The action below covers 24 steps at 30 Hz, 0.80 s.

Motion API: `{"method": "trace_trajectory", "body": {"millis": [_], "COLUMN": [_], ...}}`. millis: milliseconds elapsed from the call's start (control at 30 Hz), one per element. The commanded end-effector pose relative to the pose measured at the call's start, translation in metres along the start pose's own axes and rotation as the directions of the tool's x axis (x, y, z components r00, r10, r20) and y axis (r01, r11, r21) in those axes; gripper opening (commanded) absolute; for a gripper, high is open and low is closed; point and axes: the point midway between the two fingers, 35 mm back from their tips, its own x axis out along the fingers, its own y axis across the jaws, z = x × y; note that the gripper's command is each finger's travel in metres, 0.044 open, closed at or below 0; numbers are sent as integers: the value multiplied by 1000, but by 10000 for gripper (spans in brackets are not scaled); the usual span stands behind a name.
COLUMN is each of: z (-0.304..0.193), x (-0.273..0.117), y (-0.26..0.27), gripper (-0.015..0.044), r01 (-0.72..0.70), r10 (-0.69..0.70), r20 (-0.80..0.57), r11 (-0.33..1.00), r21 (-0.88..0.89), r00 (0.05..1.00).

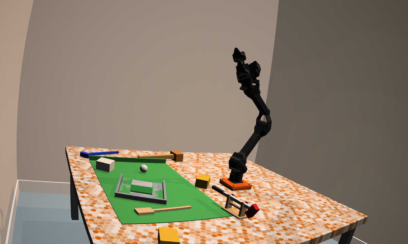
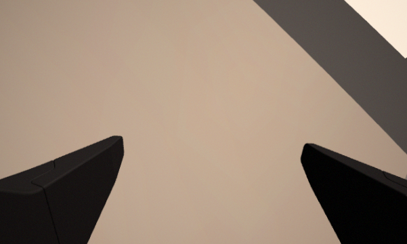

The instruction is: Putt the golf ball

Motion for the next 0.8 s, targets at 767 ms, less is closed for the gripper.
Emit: {"method": "trace_trajectory", "body": {"millis": [767], "z": [-196], "x": [-112], "y": [370], "gripper": [440], "r01": [-854], "r10": [937], "r20": [-346], "r11": [213], "r21": [475], "r00": [41]}}
